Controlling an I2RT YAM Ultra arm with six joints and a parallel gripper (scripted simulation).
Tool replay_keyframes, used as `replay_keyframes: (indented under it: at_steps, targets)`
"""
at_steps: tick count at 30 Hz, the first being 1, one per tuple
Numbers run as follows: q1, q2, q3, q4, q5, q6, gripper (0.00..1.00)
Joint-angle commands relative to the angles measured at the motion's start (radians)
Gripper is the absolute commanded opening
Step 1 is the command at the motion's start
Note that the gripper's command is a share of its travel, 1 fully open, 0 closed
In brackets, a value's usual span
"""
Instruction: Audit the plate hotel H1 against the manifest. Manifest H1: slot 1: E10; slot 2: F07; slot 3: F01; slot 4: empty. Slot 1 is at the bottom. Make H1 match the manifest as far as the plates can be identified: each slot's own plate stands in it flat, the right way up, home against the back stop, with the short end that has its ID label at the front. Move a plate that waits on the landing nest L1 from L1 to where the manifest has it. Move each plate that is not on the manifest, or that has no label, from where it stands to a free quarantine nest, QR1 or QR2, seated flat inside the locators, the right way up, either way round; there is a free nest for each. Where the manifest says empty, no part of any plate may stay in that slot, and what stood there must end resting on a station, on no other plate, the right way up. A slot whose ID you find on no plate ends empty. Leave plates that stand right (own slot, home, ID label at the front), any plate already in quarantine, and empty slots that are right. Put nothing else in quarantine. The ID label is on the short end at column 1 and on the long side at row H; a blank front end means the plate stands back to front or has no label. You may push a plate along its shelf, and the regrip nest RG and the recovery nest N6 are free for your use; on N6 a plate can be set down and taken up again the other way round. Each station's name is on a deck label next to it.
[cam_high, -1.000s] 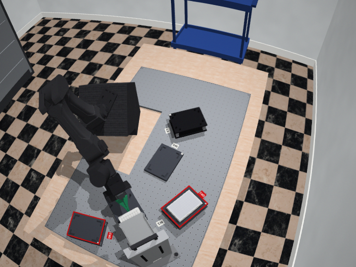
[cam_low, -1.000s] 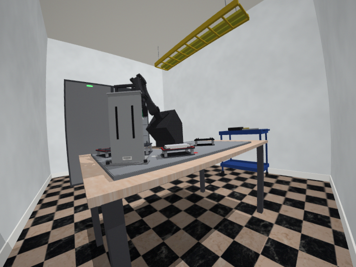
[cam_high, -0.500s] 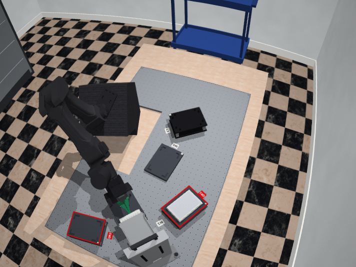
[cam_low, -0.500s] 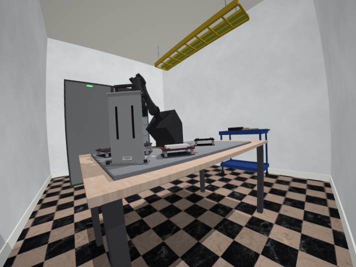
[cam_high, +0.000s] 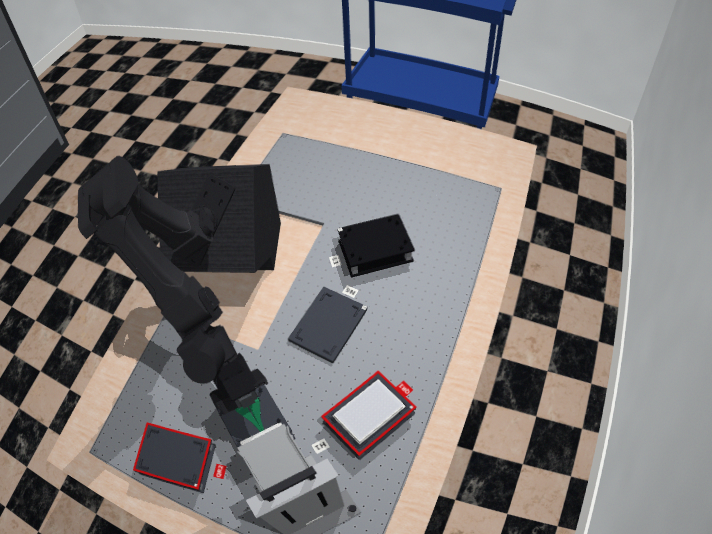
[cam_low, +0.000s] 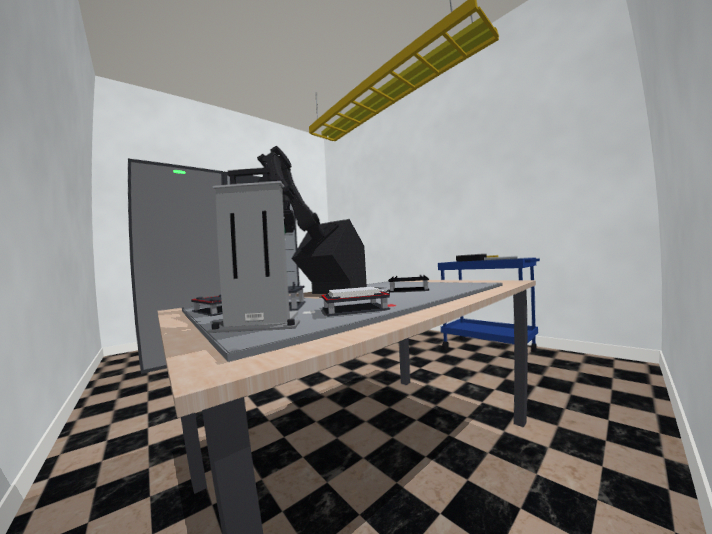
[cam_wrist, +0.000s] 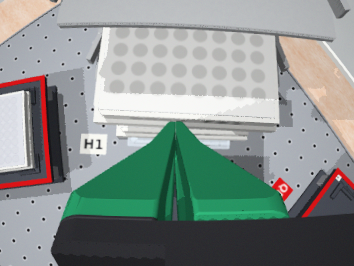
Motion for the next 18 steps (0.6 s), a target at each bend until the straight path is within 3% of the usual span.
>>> replay_keyframes:
  at_steps: [1, 18]
  targets:
    - [0.016, 0.016, 0.037, -0.002, -0.002, 0.005, 0.00]
    - [0.024, 0.041, 0.070, 0.007, 0.003, 0.004, 0.00]
